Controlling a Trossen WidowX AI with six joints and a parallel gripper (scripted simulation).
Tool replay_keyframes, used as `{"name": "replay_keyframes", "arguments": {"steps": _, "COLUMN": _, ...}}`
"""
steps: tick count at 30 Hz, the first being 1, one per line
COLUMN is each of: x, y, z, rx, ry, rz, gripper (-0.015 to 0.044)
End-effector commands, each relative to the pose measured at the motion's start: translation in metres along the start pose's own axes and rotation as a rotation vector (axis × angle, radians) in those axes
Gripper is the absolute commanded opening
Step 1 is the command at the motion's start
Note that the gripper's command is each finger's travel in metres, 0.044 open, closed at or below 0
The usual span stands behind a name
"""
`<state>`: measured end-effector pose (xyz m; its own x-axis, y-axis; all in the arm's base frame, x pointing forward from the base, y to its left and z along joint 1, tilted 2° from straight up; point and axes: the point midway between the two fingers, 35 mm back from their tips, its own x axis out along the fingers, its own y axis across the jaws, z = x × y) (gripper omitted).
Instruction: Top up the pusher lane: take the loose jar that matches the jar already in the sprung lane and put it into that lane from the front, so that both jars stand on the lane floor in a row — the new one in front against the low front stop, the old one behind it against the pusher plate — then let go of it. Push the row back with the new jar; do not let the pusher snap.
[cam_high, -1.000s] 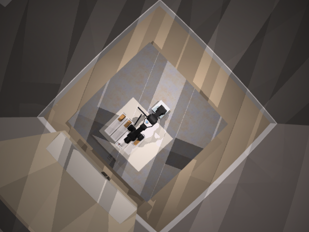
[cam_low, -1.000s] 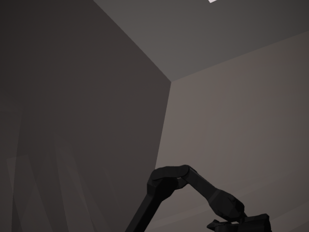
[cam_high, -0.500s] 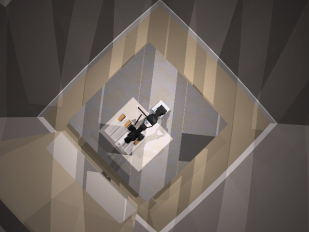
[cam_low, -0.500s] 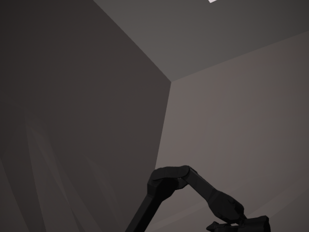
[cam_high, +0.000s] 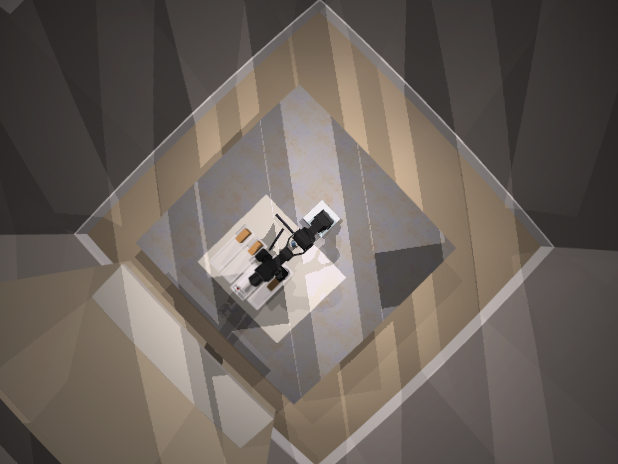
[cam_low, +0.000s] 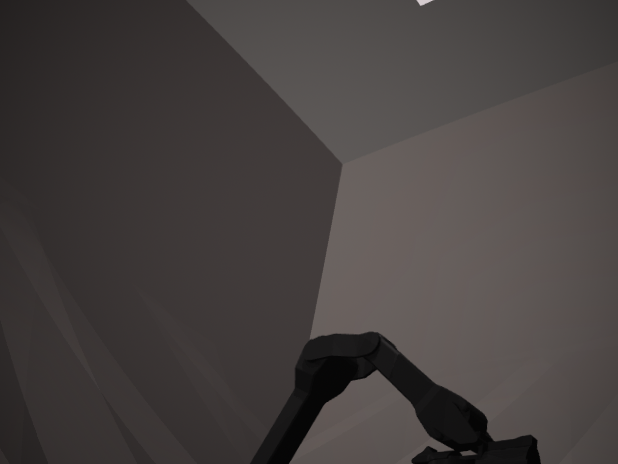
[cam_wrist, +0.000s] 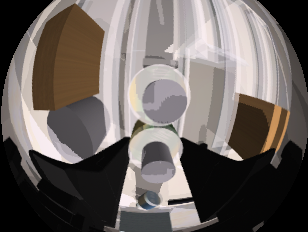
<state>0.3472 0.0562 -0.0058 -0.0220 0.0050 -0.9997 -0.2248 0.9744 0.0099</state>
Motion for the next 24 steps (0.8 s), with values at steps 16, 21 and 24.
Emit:
{"name": "replay_keyframes", "arguments": {"steps": 16, "x": 0.0027, "y": -0.0004, "z": 0.0021, "rx": 0.003, "ry": -0.019, "rz": -0.002, "gripper": 0.0}}
{"name": "replay_keyframes", "arguments": {"steps": 21, "x": 0.0028, "y": -0.0003, "z": 0.0012, "rx": 0.003, "ry": -0.019, "rz": -0.002, "gripper": 0.0}}
{"name": "replay_keyframes", "arguments": {"steps": 24, "x": 0.0028, "y": -0.0003, "z": 0.0007, "rx": 0.003, "ry": -0.019, "rz": -0.002, "gripper": 0.0}}
